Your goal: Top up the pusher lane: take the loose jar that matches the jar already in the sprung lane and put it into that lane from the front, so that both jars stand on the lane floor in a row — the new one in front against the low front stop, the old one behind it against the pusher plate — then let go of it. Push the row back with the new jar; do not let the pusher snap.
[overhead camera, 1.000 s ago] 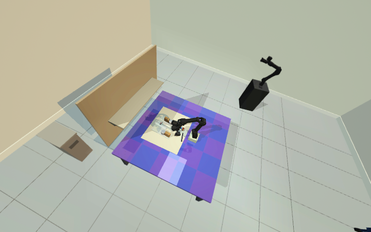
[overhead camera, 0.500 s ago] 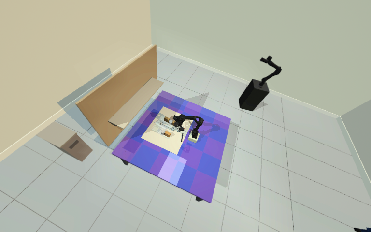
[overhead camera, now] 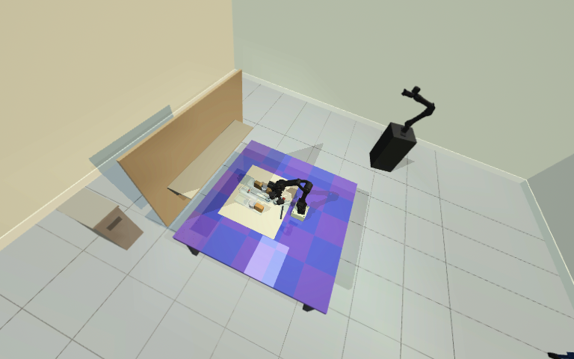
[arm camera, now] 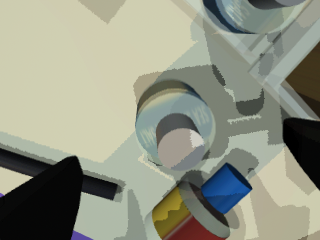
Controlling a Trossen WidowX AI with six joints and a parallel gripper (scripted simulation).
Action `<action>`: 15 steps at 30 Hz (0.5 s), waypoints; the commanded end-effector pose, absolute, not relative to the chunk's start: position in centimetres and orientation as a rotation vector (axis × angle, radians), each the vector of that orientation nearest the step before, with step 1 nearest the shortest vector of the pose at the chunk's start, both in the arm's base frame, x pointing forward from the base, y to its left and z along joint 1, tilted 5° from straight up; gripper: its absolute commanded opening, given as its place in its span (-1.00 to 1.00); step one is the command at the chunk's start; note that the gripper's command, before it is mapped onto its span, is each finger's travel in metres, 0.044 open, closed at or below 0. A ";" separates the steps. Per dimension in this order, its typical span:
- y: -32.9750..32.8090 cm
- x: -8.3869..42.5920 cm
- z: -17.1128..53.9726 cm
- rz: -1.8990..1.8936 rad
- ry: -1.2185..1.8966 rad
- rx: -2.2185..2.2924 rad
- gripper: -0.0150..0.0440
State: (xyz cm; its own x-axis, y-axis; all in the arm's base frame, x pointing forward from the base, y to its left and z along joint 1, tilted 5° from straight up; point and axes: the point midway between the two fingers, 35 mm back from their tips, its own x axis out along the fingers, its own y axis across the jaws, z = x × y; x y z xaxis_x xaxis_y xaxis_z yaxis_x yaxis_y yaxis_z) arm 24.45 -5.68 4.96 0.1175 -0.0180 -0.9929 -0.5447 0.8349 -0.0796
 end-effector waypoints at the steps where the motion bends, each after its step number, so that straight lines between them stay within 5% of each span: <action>1: -5.7 24.3 4.3 0.412 1.423 -0.491 1.00; 15: -5.8 24.6 2.1 0.412 1.423 -0.491 1.00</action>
